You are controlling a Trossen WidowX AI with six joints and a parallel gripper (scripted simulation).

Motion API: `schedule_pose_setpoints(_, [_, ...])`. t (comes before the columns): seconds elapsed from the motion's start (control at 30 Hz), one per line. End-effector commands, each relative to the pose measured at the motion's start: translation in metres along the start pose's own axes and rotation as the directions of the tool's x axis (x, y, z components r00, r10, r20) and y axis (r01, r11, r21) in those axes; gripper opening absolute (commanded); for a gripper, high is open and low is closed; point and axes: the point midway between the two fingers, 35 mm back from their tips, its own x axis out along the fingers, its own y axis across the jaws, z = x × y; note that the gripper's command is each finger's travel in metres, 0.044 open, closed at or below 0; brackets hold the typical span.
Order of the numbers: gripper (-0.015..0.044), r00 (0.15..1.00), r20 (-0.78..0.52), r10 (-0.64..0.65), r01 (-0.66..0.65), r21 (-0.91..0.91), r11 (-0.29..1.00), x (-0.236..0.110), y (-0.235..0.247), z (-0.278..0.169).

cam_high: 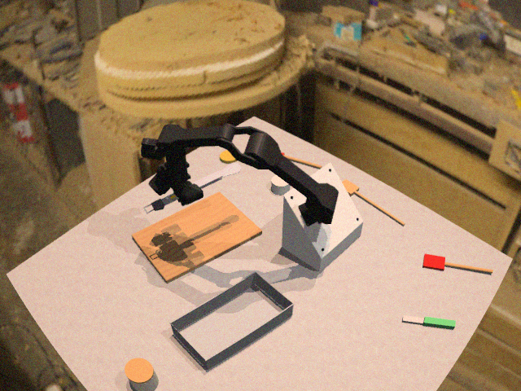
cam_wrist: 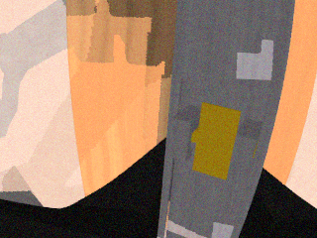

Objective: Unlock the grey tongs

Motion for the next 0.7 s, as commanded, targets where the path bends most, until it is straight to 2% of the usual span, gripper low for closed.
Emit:
schedule_pose_setpoints(0.0, [-0.015,1.0,-0.002,-0.006,0.006,-0.026,1.0,-0.002,-0.001,0.001])
schedule_pose_setpoints(0.23, [-0.015,0.999,0.042,-0.009,0.01,-0.015,1.0,-0.002,-0.005,0.002])
schedule_pose_setpoints(0.67, [-0.015,0.932,0.361,-0.035,0.017,0.051,0.999,-0.011,-0.023,0.008])
